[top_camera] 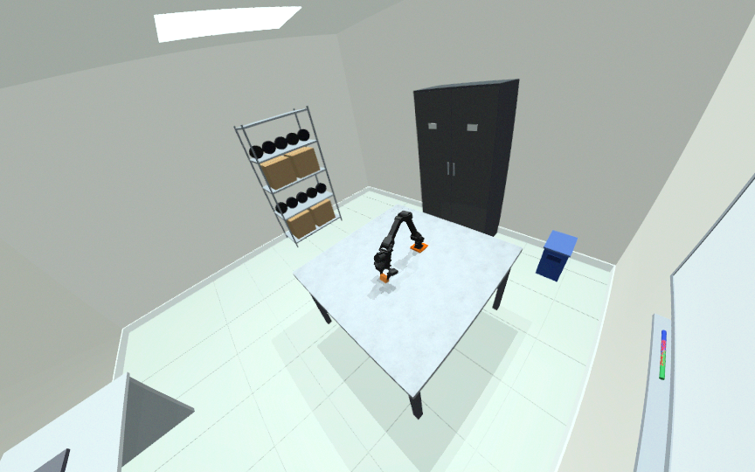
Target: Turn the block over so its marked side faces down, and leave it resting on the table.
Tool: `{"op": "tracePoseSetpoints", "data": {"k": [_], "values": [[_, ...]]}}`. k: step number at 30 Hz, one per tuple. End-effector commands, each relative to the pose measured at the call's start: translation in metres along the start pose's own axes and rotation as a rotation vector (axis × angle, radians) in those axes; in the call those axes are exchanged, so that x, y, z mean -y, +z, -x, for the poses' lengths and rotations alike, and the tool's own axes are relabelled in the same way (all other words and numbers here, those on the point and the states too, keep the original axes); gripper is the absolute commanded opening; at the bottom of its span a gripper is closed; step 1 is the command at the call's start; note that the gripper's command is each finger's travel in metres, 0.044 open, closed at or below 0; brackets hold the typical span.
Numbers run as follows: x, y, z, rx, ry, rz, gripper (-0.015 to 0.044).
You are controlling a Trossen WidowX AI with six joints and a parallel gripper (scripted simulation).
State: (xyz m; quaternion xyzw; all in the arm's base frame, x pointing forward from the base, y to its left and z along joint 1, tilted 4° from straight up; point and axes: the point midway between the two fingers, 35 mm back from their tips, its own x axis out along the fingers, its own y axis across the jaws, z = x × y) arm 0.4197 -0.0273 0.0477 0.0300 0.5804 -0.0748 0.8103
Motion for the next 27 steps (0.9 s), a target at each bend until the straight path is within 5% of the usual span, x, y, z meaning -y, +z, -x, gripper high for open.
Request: {"op": "tracePoseSetpoints", "data": {"k": [1, 27], "values": [[0.001, 0.0, 0.004, 0.07, -0.004, 0.003, 0.0], [0.0, -0.002, -0.015, 0.336, -0.001, 0.004, 0.0]]}}
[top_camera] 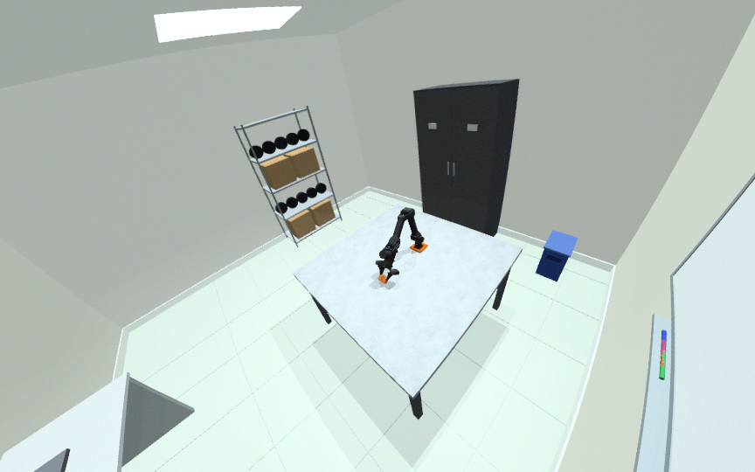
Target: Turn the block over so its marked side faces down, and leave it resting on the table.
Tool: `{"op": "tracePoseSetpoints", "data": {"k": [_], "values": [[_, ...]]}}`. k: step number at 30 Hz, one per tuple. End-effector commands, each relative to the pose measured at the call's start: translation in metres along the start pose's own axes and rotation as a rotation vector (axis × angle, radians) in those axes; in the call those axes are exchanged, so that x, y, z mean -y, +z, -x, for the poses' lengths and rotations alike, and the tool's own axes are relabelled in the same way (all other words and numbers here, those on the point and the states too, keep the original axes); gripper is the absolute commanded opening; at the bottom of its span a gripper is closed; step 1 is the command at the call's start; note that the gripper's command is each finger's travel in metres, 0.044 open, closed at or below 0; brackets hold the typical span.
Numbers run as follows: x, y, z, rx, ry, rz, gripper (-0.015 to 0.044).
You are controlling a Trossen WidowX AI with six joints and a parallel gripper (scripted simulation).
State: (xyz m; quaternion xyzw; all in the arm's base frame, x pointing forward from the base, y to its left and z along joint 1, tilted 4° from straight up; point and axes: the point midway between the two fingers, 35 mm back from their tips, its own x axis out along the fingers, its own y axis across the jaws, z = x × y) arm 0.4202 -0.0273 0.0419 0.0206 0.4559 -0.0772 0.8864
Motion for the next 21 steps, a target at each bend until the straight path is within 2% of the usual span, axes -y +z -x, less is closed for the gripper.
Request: {"op": "tracePoseSetpoints", "data": {"k": [1, 21], "values": [[0.0, -0.004, -0.011, 0.059, -0.004, 0.007, 0.0], [0.0, -0.018, -0.023, 0.368, -0.005, 0.008, 0.0]]}}
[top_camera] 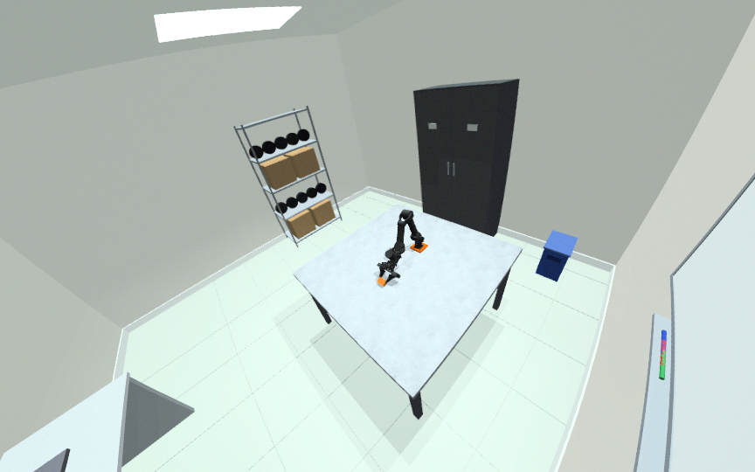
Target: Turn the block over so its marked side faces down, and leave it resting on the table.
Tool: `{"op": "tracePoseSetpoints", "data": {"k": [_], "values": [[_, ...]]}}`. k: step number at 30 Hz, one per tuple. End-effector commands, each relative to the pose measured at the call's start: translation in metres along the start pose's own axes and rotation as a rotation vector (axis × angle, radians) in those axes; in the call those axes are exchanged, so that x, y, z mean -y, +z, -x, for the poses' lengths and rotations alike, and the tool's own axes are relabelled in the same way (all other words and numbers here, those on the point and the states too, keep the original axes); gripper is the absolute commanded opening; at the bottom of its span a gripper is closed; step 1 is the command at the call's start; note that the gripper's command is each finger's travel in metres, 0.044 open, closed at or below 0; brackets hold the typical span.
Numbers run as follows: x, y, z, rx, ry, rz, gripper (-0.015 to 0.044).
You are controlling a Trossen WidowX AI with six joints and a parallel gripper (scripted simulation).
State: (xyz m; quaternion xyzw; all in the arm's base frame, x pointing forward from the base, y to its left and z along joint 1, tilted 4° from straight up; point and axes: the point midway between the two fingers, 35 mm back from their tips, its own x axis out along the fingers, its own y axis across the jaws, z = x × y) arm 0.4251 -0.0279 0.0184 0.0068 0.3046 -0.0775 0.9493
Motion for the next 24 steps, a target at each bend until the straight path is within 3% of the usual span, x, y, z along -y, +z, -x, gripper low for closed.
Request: {"op": "tracePoseSetpoints", "data": {"k": [1, 8, 24], "values": [[0.002, -0.009, 0.003, 0.054, -0.007, 0.005, 0.0], [0.003, -0.013, 0.012, 0.151, -0.009, 0.004, 0.0], [0.003, -0.01, 0.014, 0.182, -0.009, 0.004, 0.0]]}}
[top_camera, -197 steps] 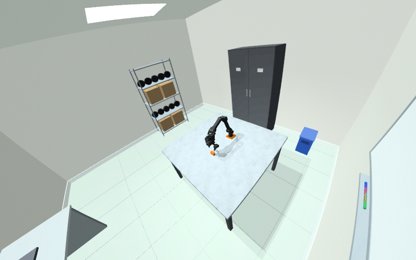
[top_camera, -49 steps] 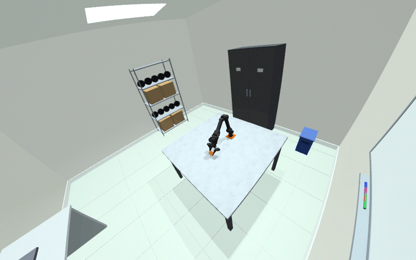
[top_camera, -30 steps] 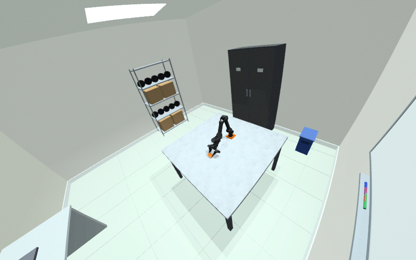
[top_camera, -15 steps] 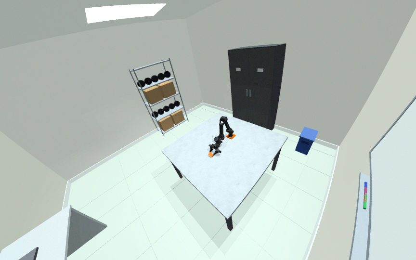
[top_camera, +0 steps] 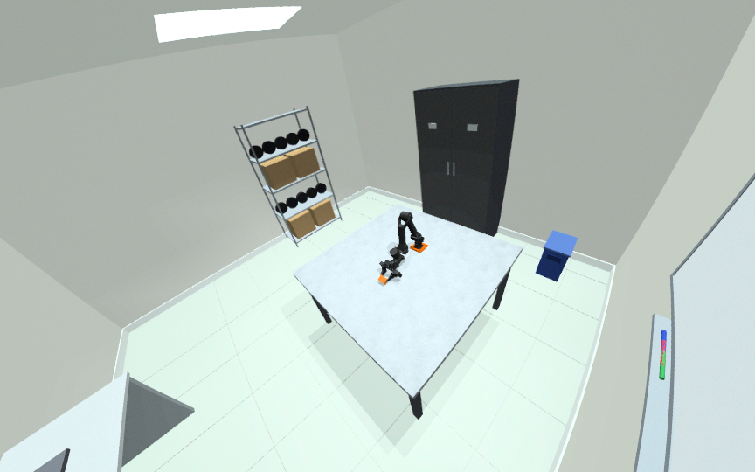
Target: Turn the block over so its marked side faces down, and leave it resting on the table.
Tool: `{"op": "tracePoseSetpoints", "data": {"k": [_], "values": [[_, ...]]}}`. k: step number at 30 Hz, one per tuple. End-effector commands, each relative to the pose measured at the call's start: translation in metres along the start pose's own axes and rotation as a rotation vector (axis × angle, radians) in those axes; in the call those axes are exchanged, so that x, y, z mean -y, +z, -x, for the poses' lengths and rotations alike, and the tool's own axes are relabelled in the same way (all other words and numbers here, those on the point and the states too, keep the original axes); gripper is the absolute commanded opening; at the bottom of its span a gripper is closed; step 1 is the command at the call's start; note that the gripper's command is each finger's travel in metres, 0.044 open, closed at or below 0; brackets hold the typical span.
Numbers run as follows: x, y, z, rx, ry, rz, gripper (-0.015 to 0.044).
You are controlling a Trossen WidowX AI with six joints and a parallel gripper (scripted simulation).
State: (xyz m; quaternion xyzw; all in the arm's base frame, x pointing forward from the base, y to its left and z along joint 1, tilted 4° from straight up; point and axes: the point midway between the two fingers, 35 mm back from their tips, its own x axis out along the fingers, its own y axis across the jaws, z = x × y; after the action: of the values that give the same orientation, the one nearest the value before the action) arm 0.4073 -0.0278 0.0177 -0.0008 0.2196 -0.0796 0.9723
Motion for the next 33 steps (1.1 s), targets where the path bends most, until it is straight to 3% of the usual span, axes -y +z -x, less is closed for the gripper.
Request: {"op": "tracePoseSetpoints", "data": {"k": [1, 4, 21, 33], "values": [[0.0006, 0.0005, 0.0003, 0.005, -0.005, 0.004, 0.0], [0.0006, 0.0005, 0.0003, 0.005, -0.005, 0.004, 0.0], [0.0006, 0.0005, 0.0003, 0.005, -0.005, 0.004, 0.044], [0.0006, 0.0005, 0.0003, 0.005, -0.005, 0.004, 0.044]]}}
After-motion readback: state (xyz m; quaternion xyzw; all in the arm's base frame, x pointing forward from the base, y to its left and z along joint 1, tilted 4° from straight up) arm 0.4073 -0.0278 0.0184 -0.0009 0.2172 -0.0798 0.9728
